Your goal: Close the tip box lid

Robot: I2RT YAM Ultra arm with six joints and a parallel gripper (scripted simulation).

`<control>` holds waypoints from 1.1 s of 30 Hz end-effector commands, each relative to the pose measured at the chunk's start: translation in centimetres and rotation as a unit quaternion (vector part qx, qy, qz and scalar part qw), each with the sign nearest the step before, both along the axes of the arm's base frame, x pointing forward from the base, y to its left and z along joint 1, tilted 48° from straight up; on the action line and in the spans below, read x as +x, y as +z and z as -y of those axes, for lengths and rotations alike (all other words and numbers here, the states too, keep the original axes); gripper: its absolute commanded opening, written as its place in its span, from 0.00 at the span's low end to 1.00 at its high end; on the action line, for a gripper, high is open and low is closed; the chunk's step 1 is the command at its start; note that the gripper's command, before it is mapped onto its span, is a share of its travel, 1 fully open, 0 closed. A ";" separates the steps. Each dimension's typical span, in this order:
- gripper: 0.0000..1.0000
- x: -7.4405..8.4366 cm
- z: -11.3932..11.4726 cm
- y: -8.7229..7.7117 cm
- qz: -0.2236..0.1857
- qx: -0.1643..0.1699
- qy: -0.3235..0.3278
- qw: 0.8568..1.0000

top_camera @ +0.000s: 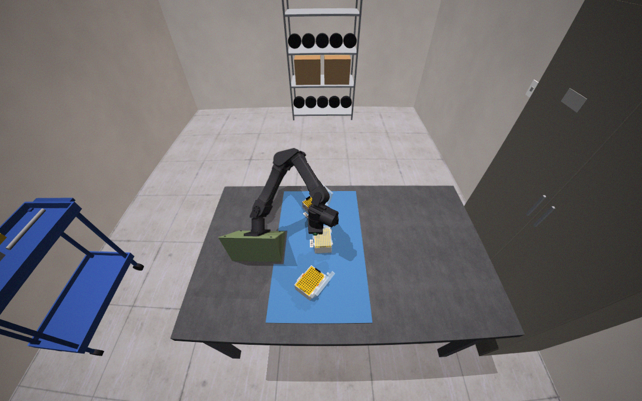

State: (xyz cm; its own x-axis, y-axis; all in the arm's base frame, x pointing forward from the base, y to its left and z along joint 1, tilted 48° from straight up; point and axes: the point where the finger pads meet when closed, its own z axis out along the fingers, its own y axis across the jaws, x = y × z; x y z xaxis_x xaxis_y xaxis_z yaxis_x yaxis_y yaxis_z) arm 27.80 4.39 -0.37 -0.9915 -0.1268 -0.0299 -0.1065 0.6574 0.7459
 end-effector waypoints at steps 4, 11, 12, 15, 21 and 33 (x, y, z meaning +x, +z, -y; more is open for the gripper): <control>0.00 0.6 1.5 1.1 0.010 -0.001 -0.009 1.000; 0.00 0.6 2.1 1.7 0.010 -0.001 -0.009 1.000; 0.00 0.6 2.2 1.8 0.010 -0.001 -0.009 1.000; 0.00 0.7 2.6 2.1 0.010 -0.001 -0.009 1.000; 0.00 0.7 3.4 2.8 0.010 -0.001 -0.009 1.000; 0.00 0.7 3.8 3.1 0.010 -0.001 -0.009 1.000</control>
